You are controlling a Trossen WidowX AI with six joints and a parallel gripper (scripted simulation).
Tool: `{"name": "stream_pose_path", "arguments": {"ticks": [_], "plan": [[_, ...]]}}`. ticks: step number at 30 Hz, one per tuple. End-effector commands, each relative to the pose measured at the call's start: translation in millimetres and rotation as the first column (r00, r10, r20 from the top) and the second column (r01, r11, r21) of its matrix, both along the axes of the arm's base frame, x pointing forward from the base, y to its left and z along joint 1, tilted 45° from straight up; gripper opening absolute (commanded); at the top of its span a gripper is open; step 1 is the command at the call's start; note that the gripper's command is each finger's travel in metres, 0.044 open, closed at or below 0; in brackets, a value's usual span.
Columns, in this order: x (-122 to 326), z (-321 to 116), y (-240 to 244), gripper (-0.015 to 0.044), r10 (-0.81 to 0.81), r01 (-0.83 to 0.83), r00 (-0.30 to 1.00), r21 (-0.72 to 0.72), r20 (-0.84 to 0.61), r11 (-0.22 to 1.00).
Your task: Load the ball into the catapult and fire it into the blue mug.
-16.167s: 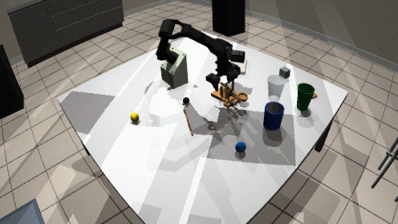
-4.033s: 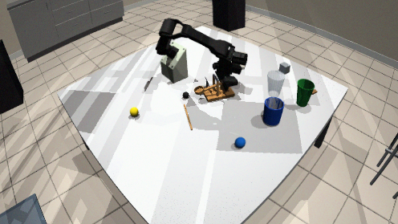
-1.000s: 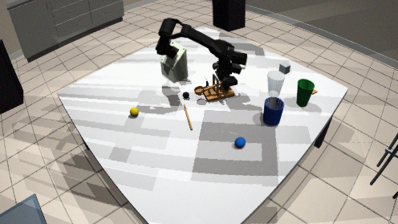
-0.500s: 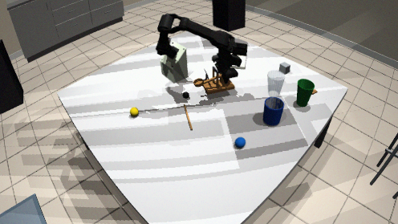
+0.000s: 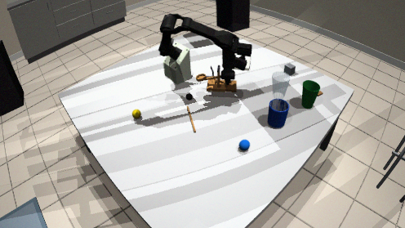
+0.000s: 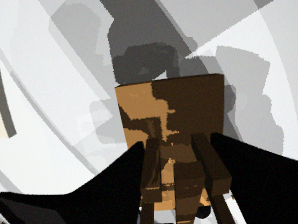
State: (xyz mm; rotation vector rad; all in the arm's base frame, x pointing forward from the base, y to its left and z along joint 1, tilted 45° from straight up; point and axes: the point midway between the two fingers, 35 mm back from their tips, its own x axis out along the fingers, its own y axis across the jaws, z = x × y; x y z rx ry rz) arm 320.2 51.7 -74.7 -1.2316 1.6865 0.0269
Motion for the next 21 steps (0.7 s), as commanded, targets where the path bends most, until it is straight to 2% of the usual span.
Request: {"name": "stream_pose_path", "arguments": {"ticks": [1,15,21], "plan": [[3,2,2,0.0000,-0.082,0.081,0.993,0.009,0.088,0.997],[19,11,-10,0.0000,-0.397,0.391,0.828,0.100,0.395,0.915],[21,15,-13,0.0000,-0.411,0.404,0.815,0.107,0.408,0.908]]}}
